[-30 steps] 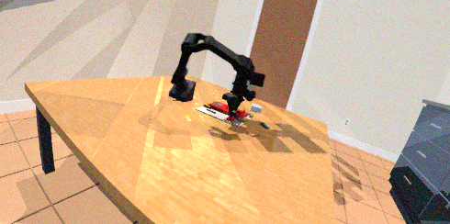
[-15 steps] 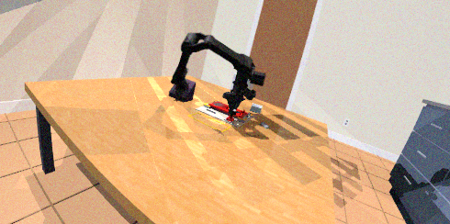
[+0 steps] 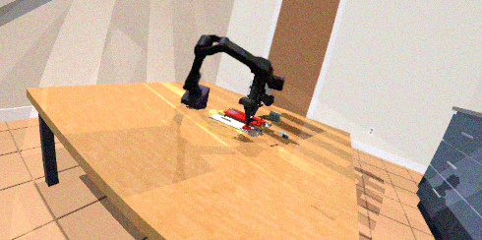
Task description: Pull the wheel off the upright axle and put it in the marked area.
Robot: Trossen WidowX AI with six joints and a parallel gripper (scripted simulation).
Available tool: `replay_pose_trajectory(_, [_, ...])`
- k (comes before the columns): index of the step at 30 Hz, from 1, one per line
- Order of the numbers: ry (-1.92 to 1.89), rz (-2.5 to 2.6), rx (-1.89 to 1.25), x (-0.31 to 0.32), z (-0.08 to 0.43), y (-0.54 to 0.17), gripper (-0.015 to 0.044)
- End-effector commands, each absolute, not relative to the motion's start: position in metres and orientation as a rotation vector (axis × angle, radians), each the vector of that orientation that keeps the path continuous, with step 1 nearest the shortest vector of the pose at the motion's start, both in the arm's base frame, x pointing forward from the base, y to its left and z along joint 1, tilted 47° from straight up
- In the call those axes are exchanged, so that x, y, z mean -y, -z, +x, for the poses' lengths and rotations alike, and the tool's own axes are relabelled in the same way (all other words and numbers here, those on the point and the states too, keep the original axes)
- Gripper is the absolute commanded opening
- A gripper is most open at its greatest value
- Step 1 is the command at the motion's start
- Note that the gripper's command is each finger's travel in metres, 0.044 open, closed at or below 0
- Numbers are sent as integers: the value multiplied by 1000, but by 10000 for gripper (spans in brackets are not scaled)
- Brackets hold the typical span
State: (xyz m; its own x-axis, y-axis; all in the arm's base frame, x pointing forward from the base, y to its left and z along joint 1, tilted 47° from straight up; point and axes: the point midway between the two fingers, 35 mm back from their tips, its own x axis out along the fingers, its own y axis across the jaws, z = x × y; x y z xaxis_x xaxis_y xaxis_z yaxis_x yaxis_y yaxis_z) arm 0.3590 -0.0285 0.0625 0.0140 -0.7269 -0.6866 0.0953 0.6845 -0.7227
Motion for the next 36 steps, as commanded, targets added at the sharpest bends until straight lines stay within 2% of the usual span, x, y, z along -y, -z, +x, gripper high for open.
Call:
replay_pose_trajectory(1, [694, -559, -1422, 25, 359, -64, 0])
replay_pose_trajectory(36, [693, -561, -1424, 17, 359, -72, 0])
